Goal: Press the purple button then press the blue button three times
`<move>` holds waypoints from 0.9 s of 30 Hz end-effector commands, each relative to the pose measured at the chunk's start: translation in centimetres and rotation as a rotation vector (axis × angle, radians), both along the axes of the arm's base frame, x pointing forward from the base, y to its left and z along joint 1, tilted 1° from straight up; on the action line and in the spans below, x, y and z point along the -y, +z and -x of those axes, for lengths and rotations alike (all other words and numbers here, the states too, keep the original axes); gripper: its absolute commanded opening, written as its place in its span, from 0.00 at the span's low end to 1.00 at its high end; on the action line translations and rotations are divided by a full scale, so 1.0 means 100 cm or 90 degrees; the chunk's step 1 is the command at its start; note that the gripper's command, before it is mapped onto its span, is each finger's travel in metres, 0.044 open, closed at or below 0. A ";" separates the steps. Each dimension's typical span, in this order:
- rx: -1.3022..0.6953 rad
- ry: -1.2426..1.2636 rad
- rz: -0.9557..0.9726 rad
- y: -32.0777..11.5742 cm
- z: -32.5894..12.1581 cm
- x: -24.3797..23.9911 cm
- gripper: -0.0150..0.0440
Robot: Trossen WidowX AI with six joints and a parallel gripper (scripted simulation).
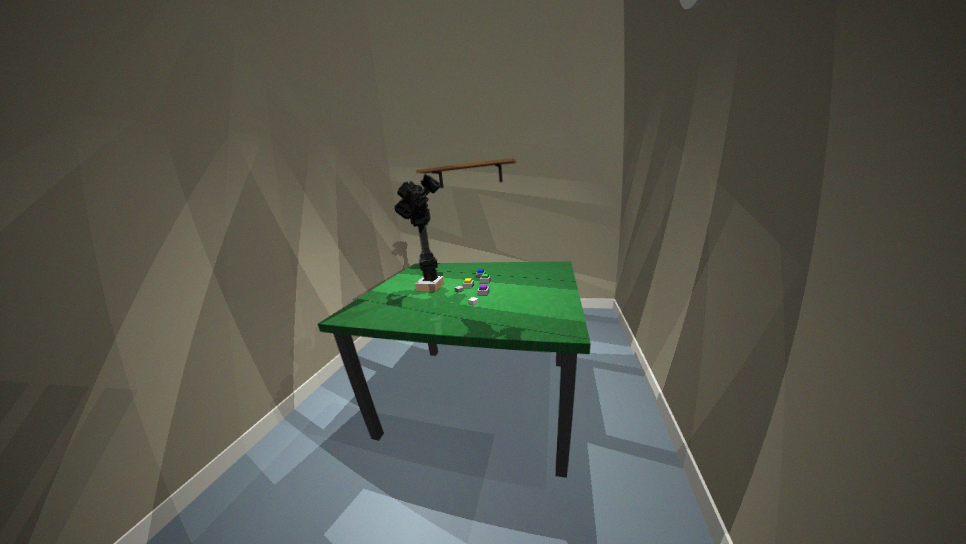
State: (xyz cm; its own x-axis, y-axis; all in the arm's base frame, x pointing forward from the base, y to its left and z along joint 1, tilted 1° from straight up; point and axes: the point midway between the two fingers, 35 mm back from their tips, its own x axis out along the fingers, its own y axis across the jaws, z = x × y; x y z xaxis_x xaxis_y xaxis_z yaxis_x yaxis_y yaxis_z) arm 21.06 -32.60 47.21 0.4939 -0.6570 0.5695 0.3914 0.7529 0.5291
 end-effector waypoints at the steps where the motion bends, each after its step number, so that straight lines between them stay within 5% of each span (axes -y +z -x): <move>1: -0.008 0.001 -0.006 -0.003 -0.003 0.001 0.93; 13: -0.446 0.110 -0.215 -0.149 -0.138 -0.025 0.93; 27: -0.942 0.300 -0.246 -0.283 -0.176 -0.144 0.93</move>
